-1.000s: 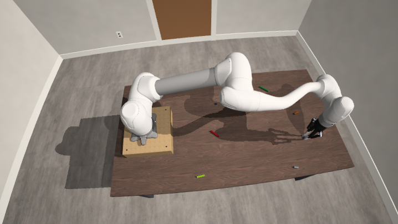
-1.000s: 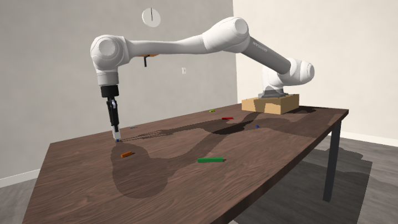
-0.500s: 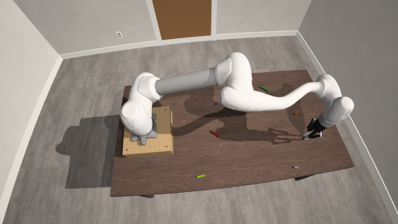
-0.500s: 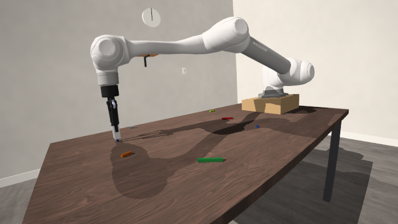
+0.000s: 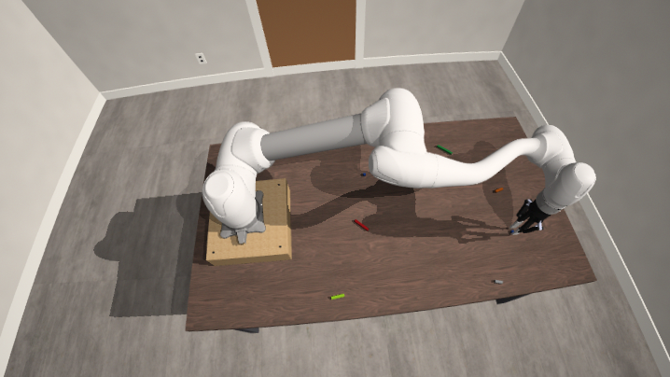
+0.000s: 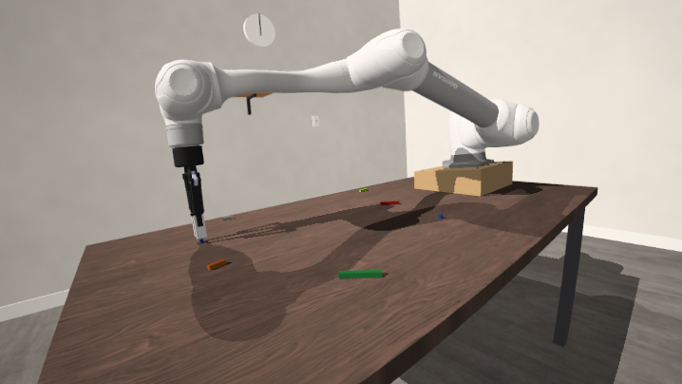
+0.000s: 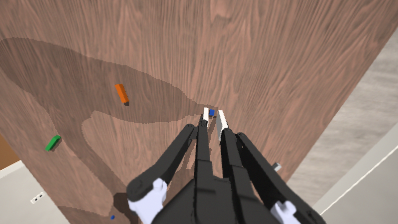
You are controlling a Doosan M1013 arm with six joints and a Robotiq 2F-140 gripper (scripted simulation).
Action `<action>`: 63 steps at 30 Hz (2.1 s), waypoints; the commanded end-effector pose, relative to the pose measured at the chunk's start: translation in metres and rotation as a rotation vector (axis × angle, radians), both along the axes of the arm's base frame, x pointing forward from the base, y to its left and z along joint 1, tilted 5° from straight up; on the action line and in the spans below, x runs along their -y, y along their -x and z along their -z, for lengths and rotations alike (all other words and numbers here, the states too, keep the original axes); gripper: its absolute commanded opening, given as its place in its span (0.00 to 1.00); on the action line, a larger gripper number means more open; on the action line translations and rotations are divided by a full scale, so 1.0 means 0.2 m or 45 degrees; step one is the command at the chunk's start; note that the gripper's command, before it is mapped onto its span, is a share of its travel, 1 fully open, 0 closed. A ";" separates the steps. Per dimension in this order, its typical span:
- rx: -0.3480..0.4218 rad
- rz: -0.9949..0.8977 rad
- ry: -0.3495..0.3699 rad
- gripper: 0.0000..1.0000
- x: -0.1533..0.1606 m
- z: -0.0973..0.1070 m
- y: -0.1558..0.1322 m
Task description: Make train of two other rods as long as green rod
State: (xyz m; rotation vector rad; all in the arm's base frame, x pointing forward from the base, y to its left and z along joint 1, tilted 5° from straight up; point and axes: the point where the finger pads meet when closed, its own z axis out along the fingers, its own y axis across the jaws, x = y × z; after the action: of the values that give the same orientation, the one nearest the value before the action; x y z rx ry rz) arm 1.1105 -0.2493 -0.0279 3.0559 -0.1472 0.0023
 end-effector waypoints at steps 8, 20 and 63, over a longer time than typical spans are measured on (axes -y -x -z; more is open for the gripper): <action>0.000 0.000 0.000 0.23 0.00 0.02 0.00; 0.000 0.000 0.000 0.23 0.01 0.07 0.00; 0.000 0.000 0.000 0.12 0.01 0.08 0.00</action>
State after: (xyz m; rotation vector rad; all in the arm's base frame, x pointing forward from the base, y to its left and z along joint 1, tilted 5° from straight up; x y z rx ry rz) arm 1.1105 -0.2506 -0.0446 3.0559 -0.1472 0.0023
